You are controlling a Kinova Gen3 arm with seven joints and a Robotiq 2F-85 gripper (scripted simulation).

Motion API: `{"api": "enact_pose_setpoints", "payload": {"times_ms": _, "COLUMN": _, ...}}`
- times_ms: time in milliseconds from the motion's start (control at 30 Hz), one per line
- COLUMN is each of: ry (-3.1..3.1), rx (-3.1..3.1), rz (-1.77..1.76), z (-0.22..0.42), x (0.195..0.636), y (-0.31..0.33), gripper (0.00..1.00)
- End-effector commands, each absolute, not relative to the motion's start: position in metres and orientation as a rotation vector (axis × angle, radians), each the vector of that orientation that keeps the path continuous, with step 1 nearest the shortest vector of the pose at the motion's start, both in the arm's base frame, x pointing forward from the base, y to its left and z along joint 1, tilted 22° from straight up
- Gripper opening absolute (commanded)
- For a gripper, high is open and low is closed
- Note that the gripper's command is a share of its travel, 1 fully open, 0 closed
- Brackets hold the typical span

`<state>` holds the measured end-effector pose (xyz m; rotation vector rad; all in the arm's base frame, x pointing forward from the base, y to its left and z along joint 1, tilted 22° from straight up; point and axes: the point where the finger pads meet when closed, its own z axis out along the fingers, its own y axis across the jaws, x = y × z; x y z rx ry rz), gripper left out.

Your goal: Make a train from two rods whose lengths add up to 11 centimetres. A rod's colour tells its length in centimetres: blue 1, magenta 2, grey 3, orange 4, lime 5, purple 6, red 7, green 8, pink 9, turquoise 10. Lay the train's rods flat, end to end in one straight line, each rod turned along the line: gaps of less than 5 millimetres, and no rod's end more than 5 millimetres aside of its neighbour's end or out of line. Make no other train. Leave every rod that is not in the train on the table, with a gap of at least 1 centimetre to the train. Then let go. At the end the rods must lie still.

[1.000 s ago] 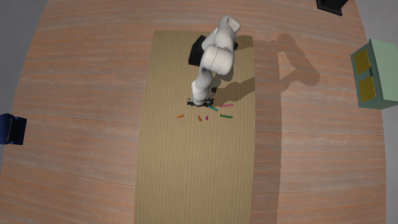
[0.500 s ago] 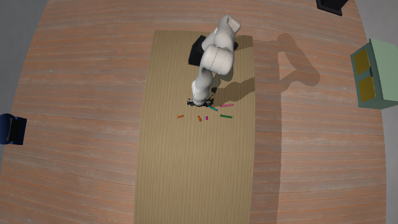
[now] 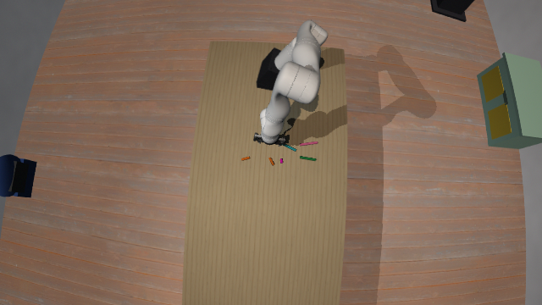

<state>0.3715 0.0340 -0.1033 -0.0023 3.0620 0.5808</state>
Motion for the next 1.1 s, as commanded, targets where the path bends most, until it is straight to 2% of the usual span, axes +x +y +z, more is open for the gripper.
{"api": "enact_pose_setpoints", "payload": {"times_ms": 0, "ry": 3.076, "rx": 0.091, "rz": 0.590, "z": -0.102, "x": 0.371, "y": 0.037, "gripper": 1.00}}
{"api": "enact_pose_setpoints", "payload": {"times_ms": 400, "ry": 3.114, "rx": 0.575, "rz": 0.583, "z": -0.105, "x": 0.360, "y": 0.035, "gripper": 1.00}}
{"api": "enact_pose_setpoints", "payload": {"times_ms": 1067, "ry": 2.737, "rx": 1.977, "rz": 0.452, "z": -0.107, "x": 0.345, "y": 0.035, "gripper": 1.00}}
